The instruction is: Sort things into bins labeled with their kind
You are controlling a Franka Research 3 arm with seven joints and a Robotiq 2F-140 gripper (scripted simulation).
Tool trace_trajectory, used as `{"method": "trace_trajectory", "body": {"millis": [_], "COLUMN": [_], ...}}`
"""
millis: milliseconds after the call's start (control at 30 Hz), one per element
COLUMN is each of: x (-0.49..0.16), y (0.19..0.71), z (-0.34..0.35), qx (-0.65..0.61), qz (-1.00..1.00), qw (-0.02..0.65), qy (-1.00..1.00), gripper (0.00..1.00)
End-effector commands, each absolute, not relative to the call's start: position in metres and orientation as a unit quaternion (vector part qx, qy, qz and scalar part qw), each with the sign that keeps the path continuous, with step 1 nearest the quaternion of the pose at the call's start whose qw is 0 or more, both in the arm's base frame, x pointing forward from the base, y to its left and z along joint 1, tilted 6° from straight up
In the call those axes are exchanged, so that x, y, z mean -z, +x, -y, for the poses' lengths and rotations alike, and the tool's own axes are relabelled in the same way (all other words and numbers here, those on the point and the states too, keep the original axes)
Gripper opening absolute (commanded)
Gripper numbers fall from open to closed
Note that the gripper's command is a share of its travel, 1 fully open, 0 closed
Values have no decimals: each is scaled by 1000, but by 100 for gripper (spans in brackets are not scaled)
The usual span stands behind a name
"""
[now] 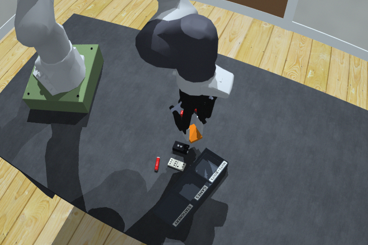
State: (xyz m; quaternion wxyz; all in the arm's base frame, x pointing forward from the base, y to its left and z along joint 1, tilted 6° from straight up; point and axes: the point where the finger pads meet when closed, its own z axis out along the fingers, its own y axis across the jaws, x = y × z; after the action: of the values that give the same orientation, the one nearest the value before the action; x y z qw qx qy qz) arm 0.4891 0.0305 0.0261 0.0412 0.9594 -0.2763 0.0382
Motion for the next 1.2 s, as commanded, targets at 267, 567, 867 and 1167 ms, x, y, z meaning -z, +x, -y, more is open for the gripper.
{"method": "trace_trajectory", "body": {"millis": [267,567,867,1167], "x": [-32,-38,-42,-42], "y": [503,516,526,527], "z": [23,75,112,117], "qx": [-34,-34,-34,-33], "qz": [252,252,252,228], "qw": [40,40,40,41], "qy": [966,966,966,972], "gripper": [21,21,21,21]}}
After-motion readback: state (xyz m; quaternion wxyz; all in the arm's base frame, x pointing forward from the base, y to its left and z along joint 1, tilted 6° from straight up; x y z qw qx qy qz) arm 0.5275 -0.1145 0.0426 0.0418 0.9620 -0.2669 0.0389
